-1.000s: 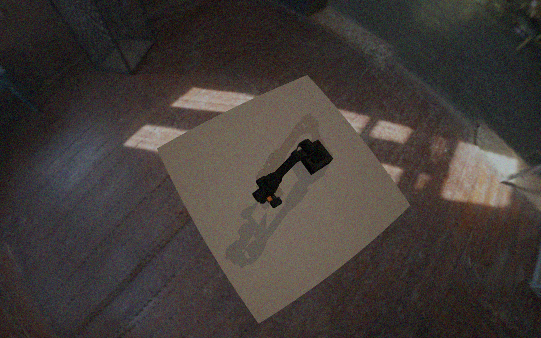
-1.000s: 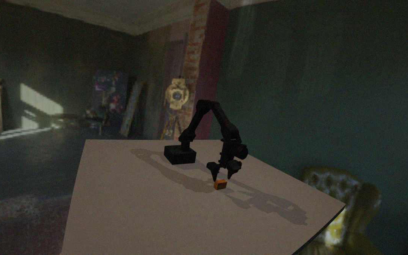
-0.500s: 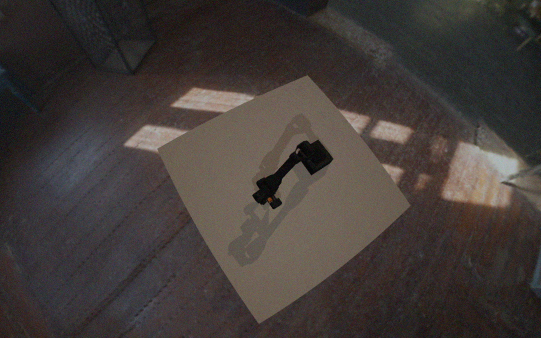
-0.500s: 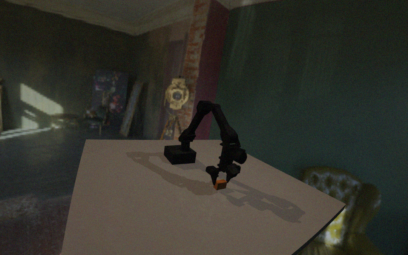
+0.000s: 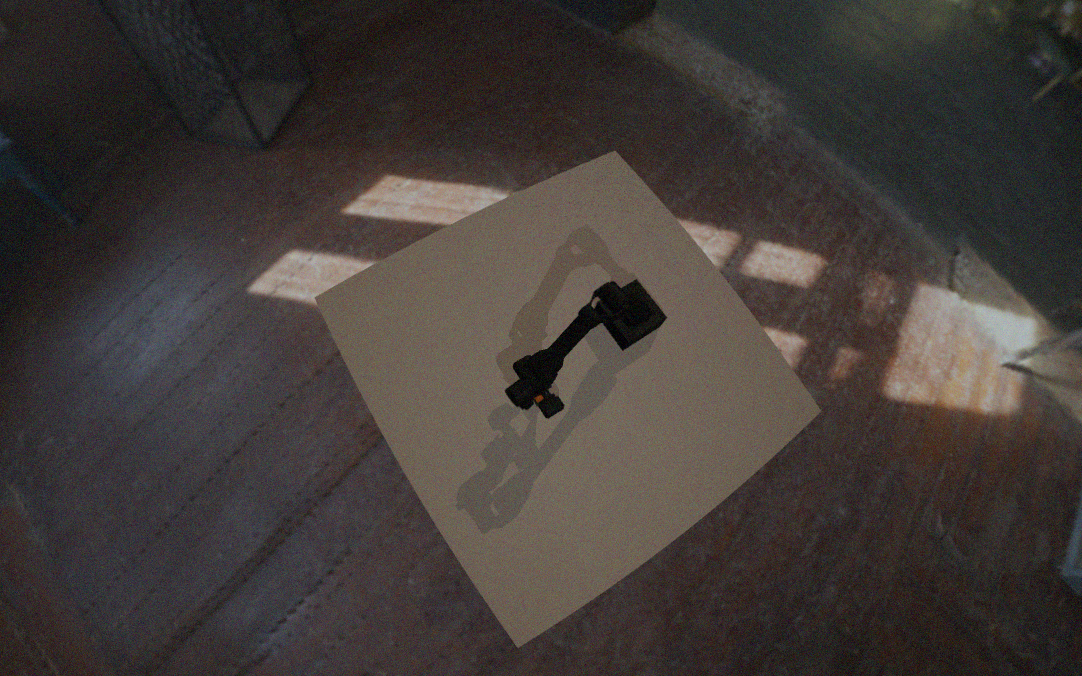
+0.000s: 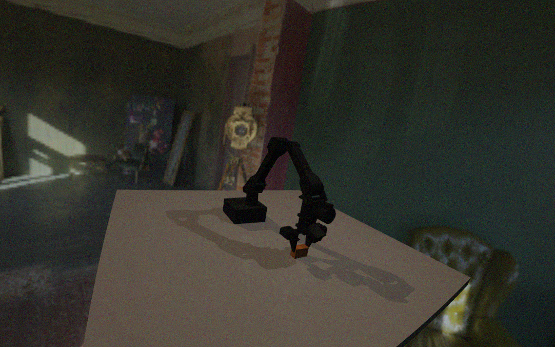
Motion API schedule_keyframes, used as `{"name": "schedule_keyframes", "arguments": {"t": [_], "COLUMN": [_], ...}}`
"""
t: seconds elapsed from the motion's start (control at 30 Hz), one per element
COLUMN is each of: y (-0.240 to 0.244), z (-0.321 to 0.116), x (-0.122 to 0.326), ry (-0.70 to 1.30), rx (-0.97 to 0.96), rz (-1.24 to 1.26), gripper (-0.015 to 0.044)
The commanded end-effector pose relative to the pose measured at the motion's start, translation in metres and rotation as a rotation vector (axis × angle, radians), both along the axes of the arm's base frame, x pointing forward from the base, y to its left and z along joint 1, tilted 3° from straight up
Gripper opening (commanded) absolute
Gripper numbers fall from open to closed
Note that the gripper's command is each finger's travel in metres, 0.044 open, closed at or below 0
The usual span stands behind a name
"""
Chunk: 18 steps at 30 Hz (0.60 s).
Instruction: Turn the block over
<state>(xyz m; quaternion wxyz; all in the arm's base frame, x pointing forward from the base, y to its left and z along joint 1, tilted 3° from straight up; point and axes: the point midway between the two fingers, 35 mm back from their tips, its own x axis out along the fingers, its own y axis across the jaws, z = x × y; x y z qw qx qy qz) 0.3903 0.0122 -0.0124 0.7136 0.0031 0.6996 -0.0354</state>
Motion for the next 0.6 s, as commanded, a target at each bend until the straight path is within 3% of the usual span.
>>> {"name": "schedule_keyframes", "arguments": {"t": [0.0,0.27,0.43,0.57], "y": [0.000,0.000,0.001,0.001], "z": [-0.001,-0.001,0.024,0.029], "x": [0.000,0.000,-0.001,-0.001], "ry": [0.002,0.002,0.001,0.002], "rx": [0.001,0.001,0.002,0.001], "rz": [0.004,0.004,0.005,0.004], "gripper": [0.0196,0.0142,0.0011,0.0000]}}
